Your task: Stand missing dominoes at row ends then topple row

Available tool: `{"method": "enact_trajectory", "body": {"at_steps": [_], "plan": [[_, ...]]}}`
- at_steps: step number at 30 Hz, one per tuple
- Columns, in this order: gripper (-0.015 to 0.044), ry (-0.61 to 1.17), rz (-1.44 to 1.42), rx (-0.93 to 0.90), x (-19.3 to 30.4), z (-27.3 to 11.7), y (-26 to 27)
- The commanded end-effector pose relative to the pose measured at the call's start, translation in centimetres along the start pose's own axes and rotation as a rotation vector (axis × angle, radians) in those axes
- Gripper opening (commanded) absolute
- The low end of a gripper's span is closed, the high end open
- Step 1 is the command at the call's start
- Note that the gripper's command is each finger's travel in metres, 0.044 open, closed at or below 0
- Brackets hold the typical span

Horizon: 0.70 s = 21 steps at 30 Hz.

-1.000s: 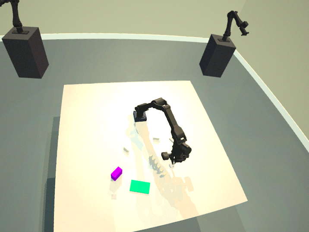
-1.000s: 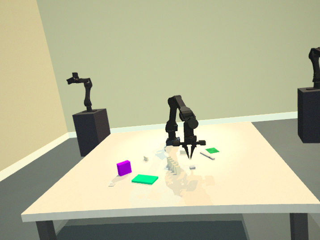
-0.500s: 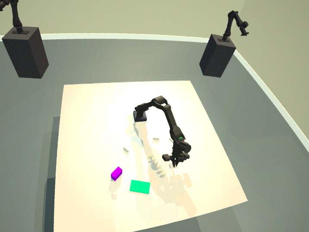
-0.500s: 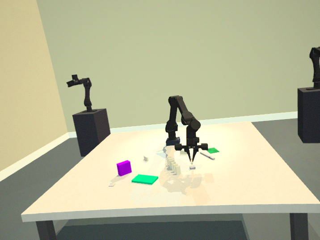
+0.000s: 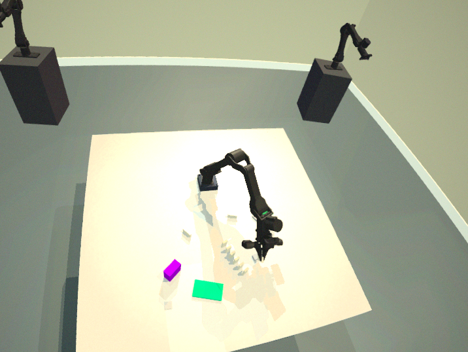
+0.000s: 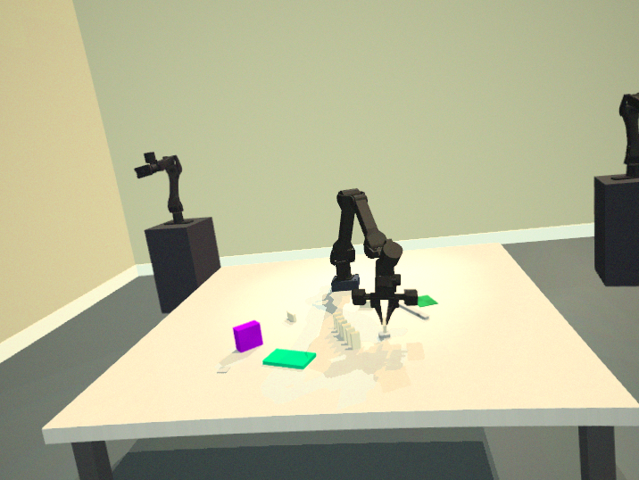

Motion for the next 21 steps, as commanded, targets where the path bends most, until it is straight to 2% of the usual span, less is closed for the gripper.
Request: {"method": "enact_trajectory", "body": {"at_steps": [1,21], "plan": [[0.0027,-0.044,-0.006,-0.002,0.5,-0.2,-0.2],[0.0027,-0.306,0.018,-0.029,2.3,-2.6,-1.1]]}}
Point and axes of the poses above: the point midway between the two fingers, 35 mm back from their tips, its own z axis out along the fingers, its own y axis across the jaws, x = y × z, the point moved 3 cm from there along -z, back along the fingers, and after that the axes turned 13 degrees about z, right-handed, at the moved point
